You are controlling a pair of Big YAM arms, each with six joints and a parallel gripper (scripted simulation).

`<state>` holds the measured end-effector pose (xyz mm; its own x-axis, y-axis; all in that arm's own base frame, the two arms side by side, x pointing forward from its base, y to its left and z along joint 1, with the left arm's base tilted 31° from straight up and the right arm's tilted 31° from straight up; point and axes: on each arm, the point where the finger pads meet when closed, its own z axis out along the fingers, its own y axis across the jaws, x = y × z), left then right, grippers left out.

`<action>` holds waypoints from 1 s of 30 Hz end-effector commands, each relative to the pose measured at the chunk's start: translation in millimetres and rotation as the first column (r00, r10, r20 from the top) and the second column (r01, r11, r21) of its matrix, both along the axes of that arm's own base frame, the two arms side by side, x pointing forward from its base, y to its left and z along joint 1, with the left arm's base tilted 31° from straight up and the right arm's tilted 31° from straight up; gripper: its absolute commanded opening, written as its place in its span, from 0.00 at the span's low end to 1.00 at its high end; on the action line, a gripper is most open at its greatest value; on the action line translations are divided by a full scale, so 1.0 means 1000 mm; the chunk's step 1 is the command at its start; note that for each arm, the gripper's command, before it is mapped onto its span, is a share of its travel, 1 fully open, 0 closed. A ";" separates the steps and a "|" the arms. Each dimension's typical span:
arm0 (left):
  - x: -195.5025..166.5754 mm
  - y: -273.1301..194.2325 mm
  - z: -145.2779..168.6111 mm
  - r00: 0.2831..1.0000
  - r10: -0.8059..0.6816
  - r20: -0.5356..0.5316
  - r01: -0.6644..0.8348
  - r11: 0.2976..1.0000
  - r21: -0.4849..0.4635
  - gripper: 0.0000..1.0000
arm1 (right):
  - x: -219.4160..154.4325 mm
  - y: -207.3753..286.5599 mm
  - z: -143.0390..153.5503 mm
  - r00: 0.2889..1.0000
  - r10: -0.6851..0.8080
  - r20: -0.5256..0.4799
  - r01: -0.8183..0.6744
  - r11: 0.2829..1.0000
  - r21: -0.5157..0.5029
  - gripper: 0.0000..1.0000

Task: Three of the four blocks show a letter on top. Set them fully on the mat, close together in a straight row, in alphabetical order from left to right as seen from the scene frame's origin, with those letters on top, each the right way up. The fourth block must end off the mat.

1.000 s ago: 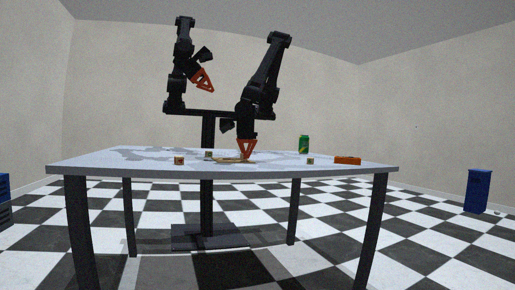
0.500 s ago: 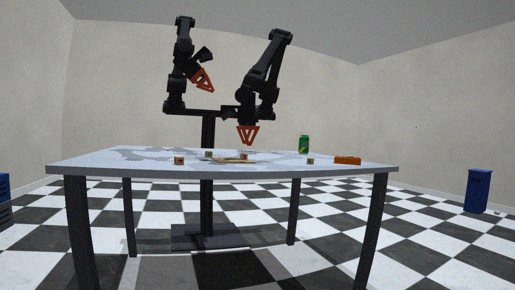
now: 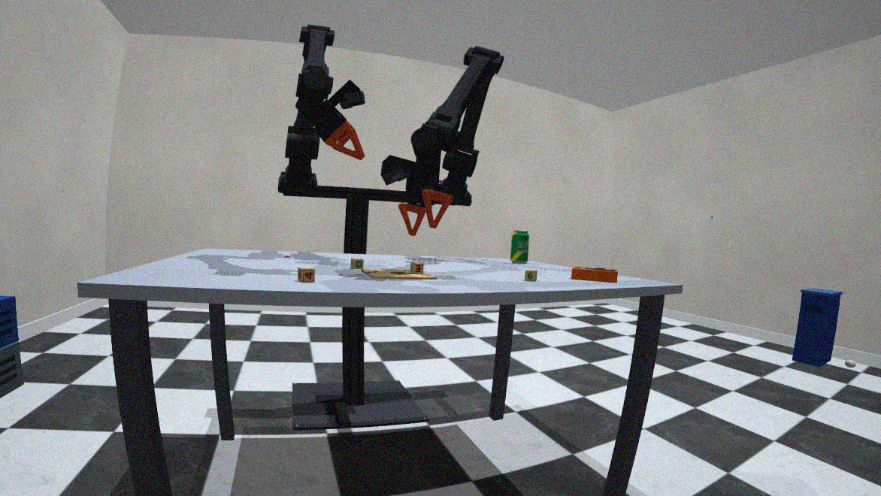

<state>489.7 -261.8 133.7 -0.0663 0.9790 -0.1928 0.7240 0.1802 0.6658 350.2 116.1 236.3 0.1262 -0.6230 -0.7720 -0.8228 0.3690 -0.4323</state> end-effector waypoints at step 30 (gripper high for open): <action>-0.232 -0.031 0.100 0.889 0.105 0.446 0.396 0.310 -0.864 1.00 | 0.237 -0.111 -0.090 0.399 -0.825 -0.400 0.777 0.536 -0.330 0.49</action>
<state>275.9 -294.3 216.6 0.3398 0.2168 -0.9152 0.5460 0.7469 0.3797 566.9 1.4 118.5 -0.8251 -0.3247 -0.4624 -0.2833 0.9458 -0.1585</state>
